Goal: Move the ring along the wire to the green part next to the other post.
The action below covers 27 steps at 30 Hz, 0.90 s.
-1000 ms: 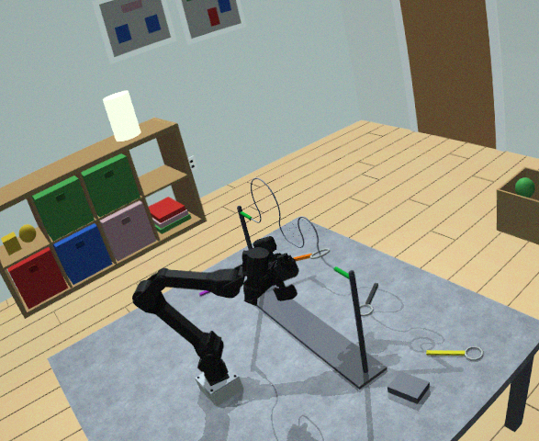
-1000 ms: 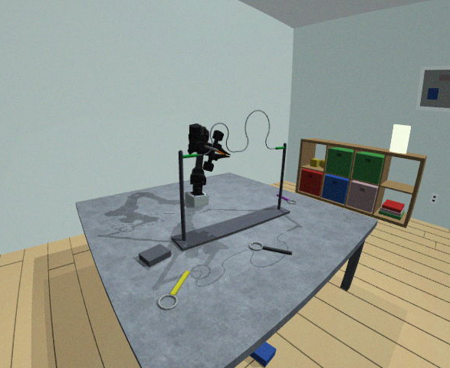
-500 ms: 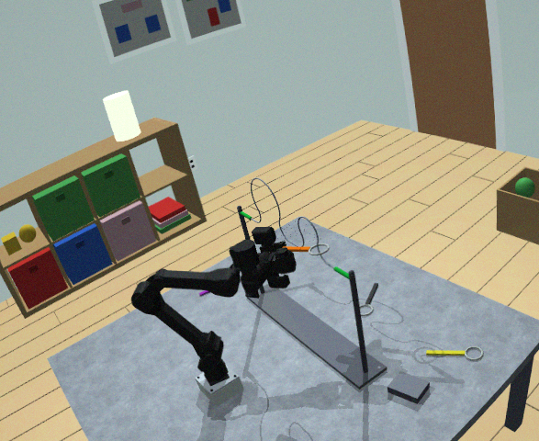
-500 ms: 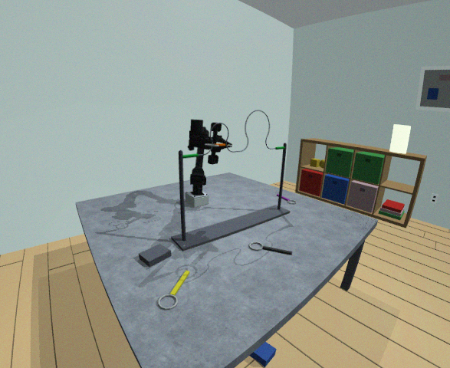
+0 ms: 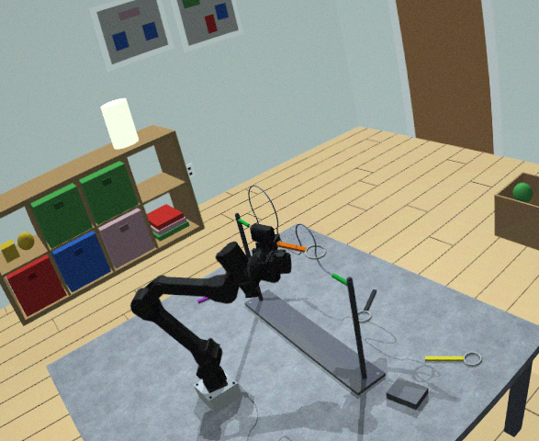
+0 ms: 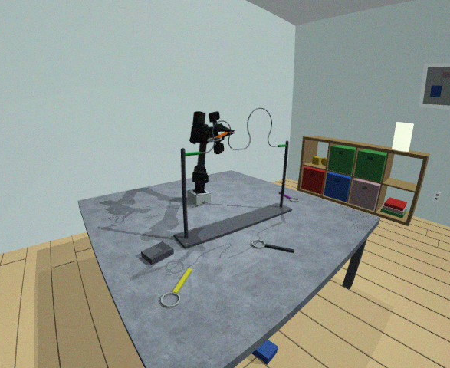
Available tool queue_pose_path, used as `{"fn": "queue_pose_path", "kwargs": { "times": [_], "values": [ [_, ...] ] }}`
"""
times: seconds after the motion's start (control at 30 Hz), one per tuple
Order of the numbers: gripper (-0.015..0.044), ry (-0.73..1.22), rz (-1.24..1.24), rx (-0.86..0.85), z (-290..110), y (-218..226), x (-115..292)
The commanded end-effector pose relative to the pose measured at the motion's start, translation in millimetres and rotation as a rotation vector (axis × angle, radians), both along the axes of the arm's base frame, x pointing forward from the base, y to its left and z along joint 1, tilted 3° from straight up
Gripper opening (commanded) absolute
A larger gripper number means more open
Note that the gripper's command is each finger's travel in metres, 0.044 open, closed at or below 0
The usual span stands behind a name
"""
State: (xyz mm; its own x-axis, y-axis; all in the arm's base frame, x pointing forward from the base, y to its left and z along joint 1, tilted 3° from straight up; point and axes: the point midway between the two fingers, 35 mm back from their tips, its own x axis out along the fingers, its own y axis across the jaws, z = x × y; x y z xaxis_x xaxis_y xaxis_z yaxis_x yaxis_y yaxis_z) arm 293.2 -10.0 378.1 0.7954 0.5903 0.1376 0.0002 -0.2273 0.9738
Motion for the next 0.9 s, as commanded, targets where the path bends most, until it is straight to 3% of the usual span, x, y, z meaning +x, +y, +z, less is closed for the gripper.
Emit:
{"fn": "queue_pose_path", "kwargs": {
  "times": [0.0, 0.4, 0.87],
  "values": [
    [-0.0150, 0.001, -0.002, 0.043, 11.2, -3.2, 0.3],
    [-0.0150, -0.002, -0.002, 0.001, 17.4, -6.7, 0.5],
    [-0.0150, -0.027, -0.007, -0.200, 7.2, -5.8, 0.7]
  ]
}}
